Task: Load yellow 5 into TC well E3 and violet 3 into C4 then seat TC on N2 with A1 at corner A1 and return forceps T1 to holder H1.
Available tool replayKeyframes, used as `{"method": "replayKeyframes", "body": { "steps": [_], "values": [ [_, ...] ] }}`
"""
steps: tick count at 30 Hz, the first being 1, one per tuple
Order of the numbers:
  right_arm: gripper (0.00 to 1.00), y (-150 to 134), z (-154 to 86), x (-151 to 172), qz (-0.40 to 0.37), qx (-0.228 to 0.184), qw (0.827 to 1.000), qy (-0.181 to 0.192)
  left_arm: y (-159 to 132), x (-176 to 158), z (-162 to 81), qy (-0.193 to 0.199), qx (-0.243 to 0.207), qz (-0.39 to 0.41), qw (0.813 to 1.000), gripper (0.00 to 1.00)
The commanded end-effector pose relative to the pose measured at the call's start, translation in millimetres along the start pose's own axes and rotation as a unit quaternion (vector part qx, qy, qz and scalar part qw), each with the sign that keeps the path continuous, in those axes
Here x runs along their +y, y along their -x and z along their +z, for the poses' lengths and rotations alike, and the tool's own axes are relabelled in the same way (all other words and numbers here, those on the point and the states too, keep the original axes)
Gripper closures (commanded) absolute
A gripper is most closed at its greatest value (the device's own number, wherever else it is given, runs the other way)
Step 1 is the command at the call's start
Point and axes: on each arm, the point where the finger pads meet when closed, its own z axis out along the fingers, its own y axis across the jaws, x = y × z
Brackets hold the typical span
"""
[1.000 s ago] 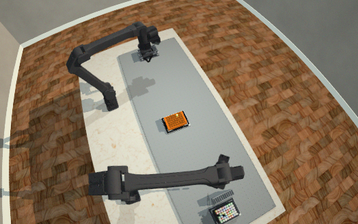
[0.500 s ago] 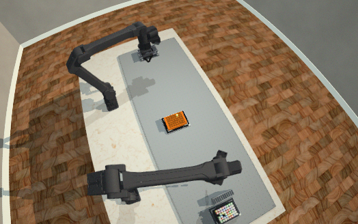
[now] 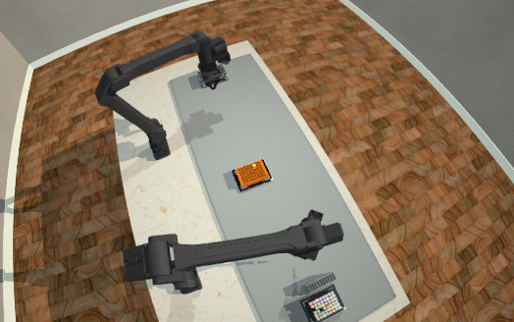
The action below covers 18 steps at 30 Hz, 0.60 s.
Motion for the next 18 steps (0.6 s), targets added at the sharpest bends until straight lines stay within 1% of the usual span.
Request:
{"method": "replayKeyframes", "body": {
  "steps": [1,4,5,7,18],
  "values": [
    [0.91,9.4,-13.9,5.2,0.004,-0.015,1.0,-0.019,8.9,1.9,-14.0,0.005,-0.018,0.0,1.0,0.0],
    [0.91,10.5,-13.9,6.4,0.004,-0.015,1.0,-0.019,8.9,1.9,-14.0,0.005,-0.018,0.0,1.0,0.0],
    [0.91,14.6,-20.1,3.5,0.005,-0.02,0.999,-0.025,8.9,1.9,-14.0,0.005,-0.018,0.0,1.0,0.0],
    [0.91,13.9,-14.0,10.0,0.004,-0.015,1.0,-0.019,8.9,1.9,-14.0,0.005,-0.018,0.0,1.0,0.0],
    [0.91,26.4,-13.8,23.7,0.004,-0.016,1.0,-0.017,8.9,1.9,-14.0,0.005,-0.018,0.0,1.0,0.0]
  ]
}}
